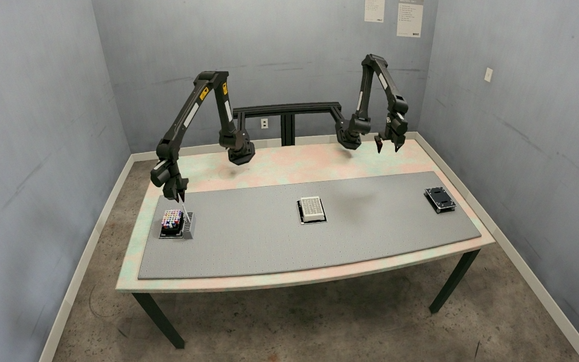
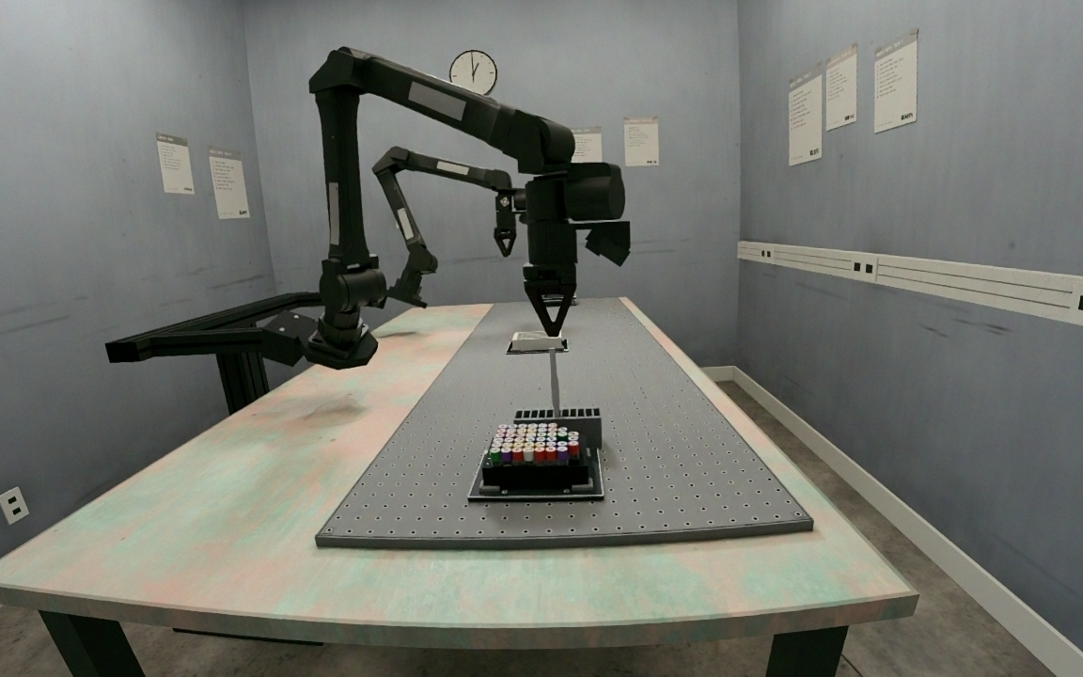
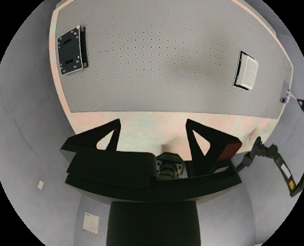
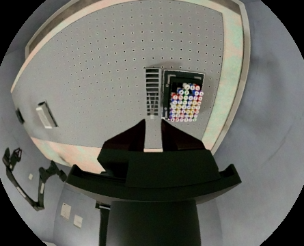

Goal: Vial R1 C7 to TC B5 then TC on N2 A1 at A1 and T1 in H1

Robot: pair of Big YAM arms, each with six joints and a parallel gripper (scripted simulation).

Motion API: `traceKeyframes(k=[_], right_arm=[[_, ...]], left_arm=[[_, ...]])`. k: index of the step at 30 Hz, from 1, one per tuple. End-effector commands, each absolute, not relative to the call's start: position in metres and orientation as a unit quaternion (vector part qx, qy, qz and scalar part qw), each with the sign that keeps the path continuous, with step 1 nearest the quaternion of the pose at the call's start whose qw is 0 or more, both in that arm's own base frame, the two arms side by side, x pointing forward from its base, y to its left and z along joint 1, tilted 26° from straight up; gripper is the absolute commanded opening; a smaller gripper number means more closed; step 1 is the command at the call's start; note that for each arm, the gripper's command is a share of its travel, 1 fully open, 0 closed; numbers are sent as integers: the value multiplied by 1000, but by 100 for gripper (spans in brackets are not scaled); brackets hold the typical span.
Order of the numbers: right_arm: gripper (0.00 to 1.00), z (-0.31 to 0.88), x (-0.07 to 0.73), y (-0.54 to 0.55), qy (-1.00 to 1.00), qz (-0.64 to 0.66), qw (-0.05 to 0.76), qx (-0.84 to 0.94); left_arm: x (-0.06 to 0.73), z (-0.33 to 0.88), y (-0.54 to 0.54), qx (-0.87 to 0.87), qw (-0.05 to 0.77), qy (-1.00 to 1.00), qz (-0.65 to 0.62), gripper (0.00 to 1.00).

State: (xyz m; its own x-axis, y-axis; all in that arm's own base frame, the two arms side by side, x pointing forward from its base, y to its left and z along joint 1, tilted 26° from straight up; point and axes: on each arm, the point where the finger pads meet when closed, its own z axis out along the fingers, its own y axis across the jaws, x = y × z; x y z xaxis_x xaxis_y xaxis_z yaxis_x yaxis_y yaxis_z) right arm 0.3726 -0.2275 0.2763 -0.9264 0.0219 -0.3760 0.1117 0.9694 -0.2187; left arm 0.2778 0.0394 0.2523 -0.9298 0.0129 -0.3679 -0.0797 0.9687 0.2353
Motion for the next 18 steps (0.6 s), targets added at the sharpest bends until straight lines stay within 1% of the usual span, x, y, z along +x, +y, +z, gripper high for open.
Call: traceKeyframes(k=[1, 10, 12, 16, 18], right_arm=[[24, 294, 377, -228, 970, -127, 206, 32], [24, 288, 372, -219, 970, -125, 206, 25], [24, 306, 377, -224, 966, -134, 220, 27], [24, 309, 378, -226, 965, -136, 223, 28], [24, 282, 375, -225, 971, -125, 203, 28]], left_arm=[[282, 268, 40, -13, 205, 971, 123, 100], [282, 268, 40, -13, 205, 971, 123, 100], [282, 268, 40, -13, 205, 971, 123, 100], [282, 268, 40, -13, 205, 971, 123, 100], [282, 268, 40, -13, 205, 971, 123, 100]])
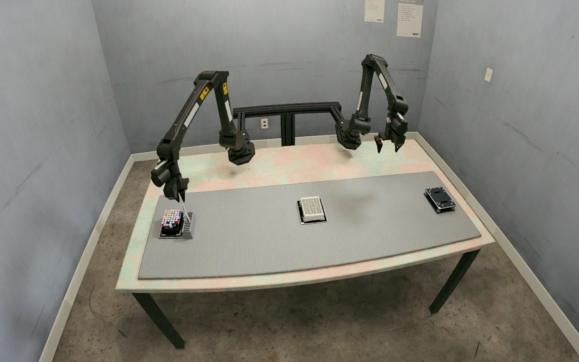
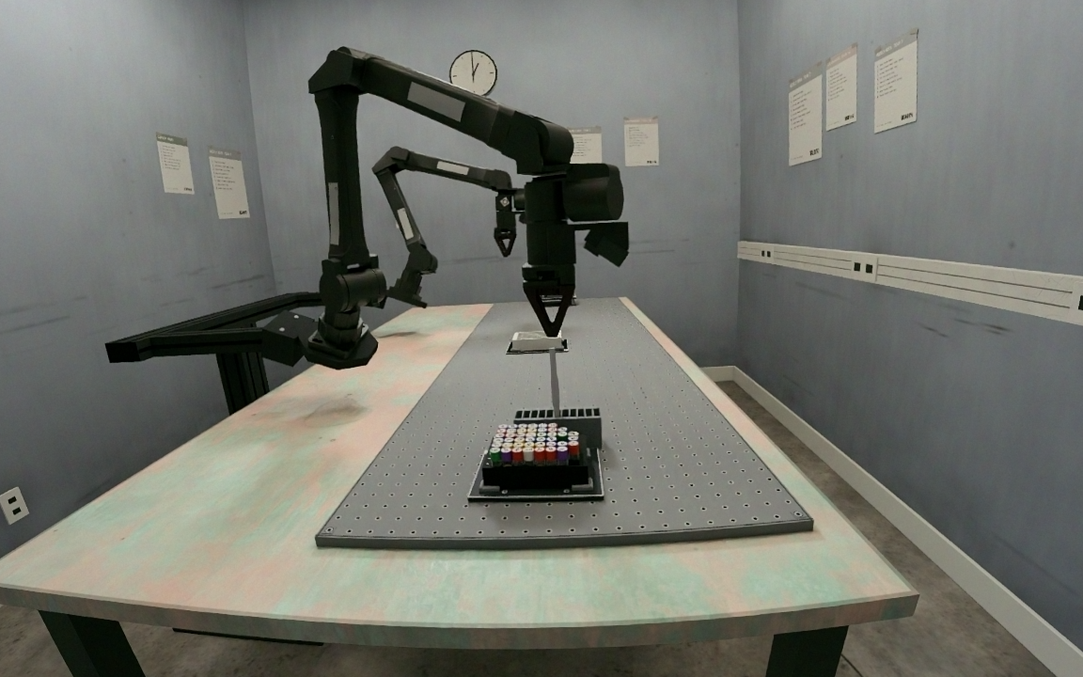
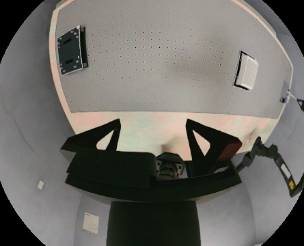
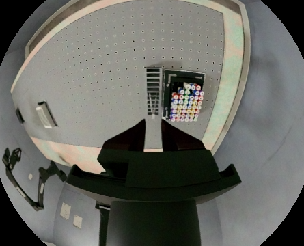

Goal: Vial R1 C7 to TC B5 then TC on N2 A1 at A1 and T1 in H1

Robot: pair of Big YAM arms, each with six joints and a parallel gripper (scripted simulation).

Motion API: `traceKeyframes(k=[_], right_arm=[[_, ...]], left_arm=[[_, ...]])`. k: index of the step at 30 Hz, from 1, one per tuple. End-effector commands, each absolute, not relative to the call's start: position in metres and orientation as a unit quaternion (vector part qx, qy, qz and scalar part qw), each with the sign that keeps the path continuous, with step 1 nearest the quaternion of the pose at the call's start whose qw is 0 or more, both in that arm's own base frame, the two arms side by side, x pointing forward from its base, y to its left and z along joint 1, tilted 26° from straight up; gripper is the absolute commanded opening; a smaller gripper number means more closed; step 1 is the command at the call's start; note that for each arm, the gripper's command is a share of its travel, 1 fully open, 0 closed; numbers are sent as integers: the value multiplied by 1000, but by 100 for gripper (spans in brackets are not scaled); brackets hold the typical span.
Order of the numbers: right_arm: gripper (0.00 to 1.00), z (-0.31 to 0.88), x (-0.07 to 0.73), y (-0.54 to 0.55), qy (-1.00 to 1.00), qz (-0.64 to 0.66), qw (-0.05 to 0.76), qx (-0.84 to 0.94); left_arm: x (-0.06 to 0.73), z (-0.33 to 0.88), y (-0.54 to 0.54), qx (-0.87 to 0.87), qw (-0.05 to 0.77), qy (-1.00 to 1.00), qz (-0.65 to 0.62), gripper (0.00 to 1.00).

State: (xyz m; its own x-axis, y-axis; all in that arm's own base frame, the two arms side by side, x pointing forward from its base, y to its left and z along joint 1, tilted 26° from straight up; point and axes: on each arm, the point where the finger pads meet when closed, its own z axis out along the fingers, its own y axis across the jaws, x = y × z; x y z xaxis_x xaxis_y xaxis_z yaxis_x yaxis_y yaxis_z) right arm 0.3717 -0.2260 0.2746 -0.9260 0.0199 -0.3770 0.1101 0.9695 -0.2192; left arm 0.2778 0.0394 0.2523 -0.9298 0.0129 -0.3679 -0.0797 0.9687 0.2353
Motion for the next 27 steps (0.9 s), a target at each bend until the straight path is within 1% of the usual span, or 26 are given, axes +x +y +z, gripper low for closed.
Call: traceKeyframes(k=[1, 7, 9, 18, 23, 24, 27], right_arm=[[24, 273, 377, -226, 973, -121, 196, 28], [24, 277, 382, -231, 970, -126, 205, 28], [24, 262, 381, -230, 973, -120, 193, 28], [24, 247, 385, -237, 974, -120, 191, 30], [24, 252, 391, -242, 971, -125, 200, 31], [24, 263, 389, -240, 968, -131, 212, 31], [24, 235, 388, -241, 974, -120, 191, 31]], left_arm=[[282, 268, 40, -13, 205, 971, 123, 100], [282, 268, 40, -13, 205, 971, 123, 100], [282, 268, 40, -13, 205, 971, 123, 100], [282, 268, 40, -13, 205, 971, 123, 100], [282, 268, 40, -13, 205, 971, 123, 100], [282, 268, 40, -13, 205, 971, 123, 100], [282, 268, 40, -13, 205, 971, 123, 100]])
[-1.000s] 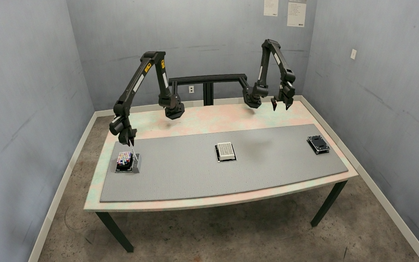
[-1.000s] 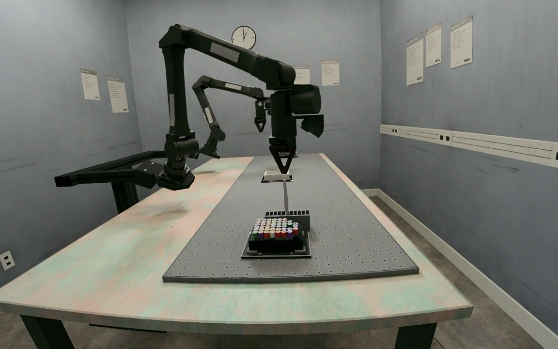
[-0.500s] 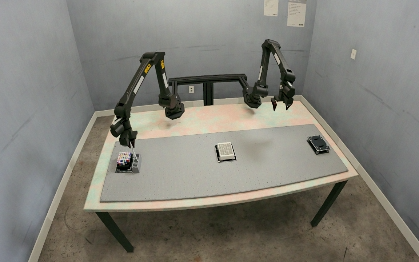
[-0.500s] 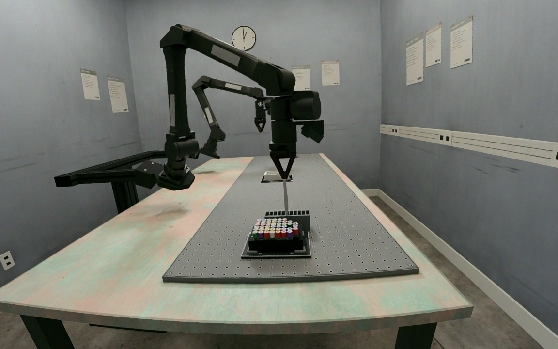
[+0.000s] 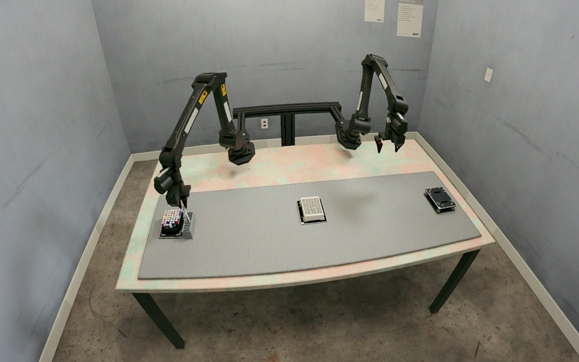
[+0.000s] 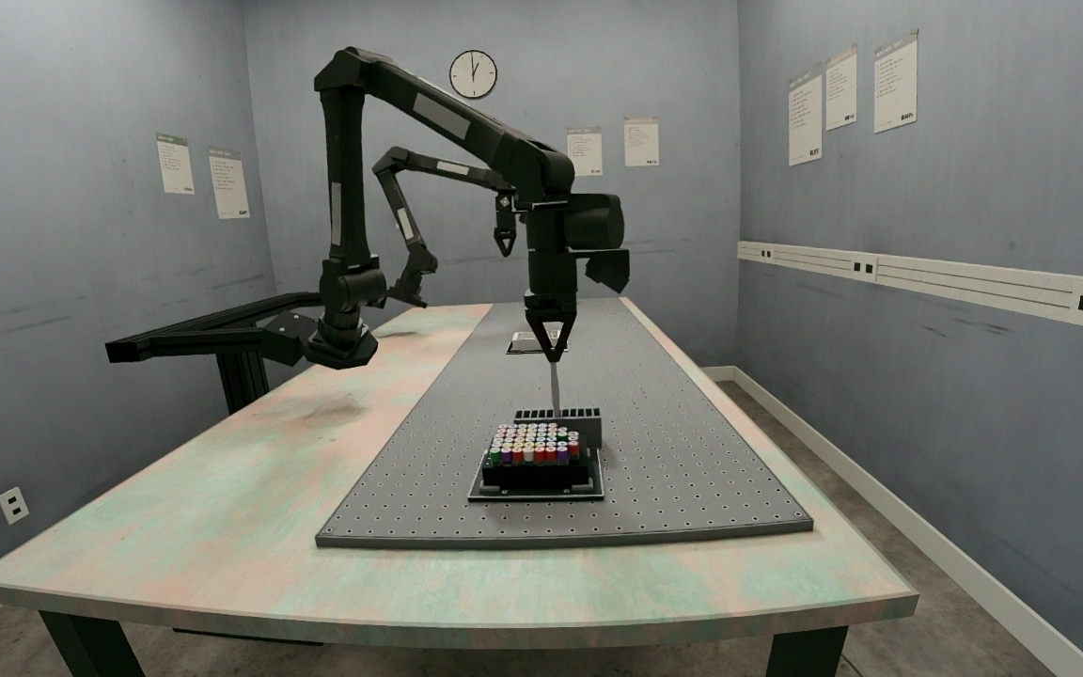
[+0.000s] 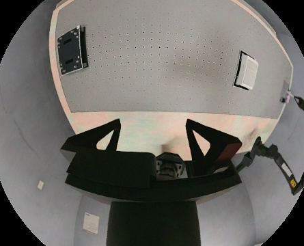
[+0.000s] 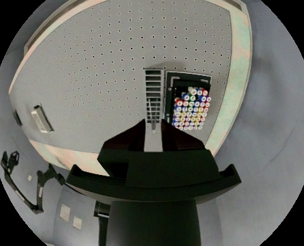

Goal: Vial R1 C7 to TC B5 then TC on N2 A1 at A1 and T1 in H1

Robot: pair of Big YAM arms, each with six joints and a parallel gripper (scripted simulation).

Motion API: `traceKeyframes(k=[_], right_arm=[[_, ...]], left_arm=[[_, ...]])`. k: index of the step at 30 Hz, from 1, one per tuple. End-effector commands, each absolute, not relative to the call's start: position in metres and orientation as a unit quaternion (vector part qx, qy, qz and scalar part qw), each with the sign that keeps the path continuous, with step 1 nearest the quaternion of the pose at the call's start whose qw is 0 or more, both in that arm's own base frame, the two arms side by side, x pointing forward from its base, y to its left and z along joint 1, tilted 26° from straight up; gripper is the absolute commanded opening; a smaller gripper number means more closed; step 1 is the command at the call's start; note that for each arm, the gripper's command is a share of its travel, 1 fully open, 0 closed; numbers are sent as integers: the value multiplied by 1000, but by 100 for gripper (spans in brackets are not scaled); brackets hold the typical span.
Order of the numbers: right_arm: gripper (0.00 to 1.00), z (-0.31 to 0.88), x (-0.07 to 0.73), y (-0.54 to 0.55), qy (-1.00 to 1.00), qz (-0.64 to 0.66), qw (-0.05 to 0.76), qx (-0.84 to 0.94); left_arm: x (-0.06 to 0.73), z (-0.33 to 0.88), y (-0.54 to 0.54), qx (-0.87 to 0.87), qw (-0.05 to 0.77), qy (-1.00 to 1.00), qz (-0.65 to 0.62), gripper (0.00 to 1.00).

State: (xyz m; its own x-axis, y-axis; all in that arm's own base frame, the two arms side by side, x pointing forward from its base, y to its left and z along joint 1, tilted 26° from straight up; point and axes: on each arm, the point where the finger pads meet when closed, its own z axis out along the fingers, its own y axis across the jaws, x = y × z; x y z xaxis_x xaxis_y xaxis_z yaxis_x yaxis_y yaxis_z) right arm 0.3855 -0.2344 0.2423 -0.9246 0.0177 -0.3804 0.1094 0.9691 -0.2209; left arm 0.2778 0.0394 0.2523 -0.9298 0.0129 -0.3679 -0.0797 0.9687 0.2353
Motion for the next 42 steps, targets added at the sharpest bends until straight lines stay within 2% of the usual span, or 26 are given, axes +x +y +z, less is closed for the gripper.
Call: traceKeyframes(k=[1, 13, 14, 25, 28, 42], right_arm=[[24, 234, 389, -242, 974, -120, 190, 31], [24, 223, 394, -245, 973, -122, 195, 31], [24, 245, 408, -252, 967, -133, 214, 30], [24, 200, 402, -250, 974, -120, 190, 30], [24, 232, 407, -253, 966, -135, 217, 30], [24, 228, 404, -252, 968, -132, 213, 31]], left_arm=[[282, 268, 40, -13, 205, 971, 123, 100], [282, 268, 40, -13, 205, 971, 123, 100], [282, 268, 40, -13, 205, 971, 123, 100], [282, 268, 40, -13, 205, 971, 123, 100], [282, 268, 40, -13, 205, 971, 123, 100], [282, 268, 40, -13, 205, 971, 123, 100]])
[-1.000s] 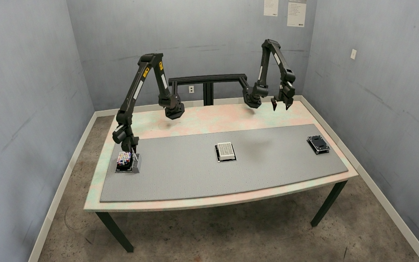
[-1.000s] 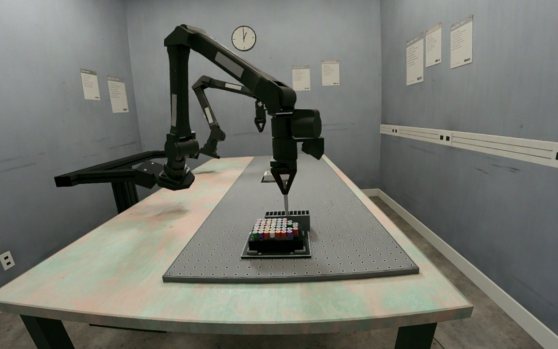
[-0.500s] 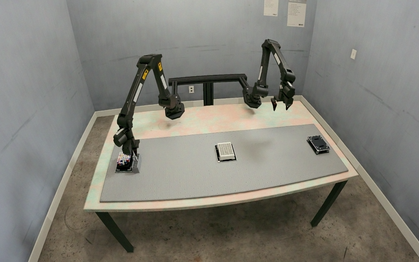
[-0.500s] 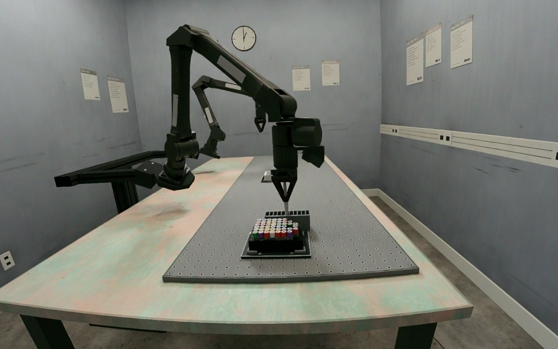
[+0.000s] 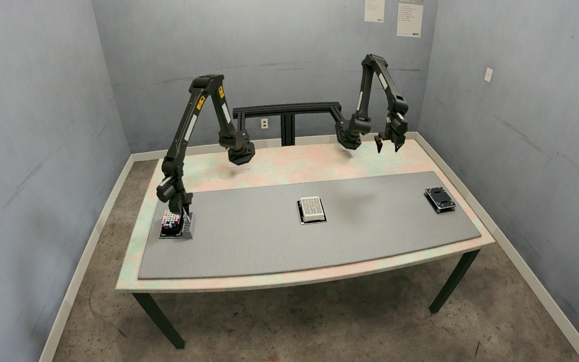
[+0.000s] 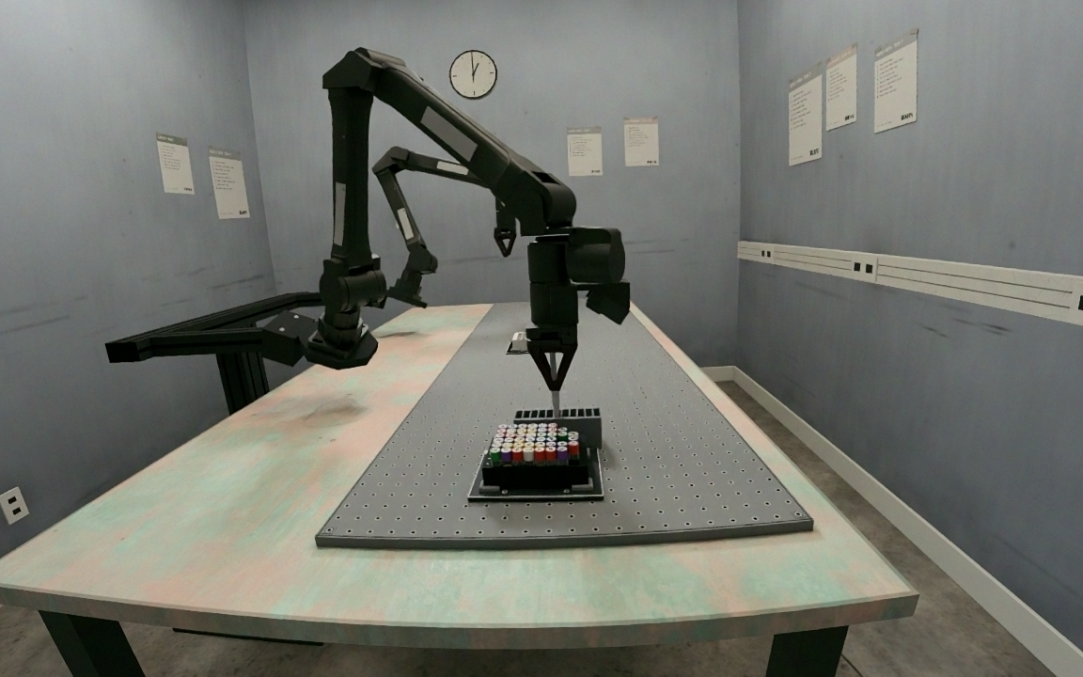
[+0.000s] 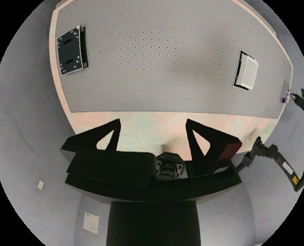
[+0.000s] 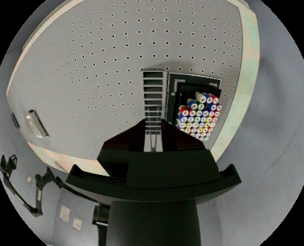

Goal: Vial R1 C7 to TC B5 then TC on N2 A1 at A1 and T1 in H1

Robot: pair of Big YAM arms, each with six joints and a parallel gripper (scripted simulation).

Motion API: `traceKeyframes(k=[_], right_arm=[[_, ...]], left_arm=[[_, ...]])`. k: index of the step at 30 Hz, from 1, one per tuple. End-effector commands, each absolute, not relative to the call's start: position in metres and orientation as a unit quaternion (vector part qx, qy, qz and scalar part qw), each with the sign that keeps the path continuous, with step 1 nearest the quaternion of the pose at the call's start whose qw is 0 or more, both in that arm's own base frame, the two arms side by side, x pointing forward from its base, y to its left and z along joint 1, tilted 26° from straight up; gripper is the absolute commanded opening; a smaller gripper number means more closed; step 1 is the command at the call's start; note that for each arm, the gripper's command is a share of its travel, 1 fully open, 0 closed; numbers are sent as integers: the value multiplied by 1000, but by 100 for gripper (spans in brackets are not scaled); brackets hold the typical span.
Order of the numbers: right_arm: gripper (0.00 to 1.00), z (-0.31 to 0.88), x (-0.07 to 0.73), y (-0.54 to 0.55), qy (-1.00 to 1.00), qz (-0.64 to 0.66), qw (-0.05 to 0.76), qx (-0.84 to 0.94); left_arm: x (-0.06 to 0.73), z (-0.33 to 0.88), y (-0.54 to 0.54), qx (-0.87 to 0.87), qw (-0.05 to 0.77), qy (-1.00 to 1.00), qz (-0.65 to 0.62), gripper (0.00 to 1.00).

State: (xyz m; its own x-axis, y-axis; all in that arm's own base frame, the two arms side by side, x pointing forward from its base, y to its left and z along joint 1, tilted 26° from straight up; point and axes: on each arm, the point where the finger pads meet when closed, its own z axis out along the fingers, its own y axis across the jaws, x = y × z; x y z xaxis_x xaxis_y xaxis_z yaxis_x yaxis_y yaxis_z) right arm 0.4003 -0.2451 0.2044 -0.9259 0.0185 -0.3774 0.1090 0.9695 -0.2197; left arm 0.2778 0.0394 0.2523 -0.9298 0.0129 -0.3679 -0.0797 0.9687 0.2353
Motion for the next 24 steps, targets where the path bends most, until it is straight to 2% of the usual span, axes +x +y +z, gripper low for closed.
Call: traceKeyframes(k=[1, 24], right_arm=[[24, 228, 404, -252, 968, -132, 213, 31], [24, 226, 401, -251, 968, -132, 211, 31]], left_arm=[[282, 268, 40, -13, 205, 971, 123, 100], [282, 268, 40, -13, 205, 971, 123, 100]])
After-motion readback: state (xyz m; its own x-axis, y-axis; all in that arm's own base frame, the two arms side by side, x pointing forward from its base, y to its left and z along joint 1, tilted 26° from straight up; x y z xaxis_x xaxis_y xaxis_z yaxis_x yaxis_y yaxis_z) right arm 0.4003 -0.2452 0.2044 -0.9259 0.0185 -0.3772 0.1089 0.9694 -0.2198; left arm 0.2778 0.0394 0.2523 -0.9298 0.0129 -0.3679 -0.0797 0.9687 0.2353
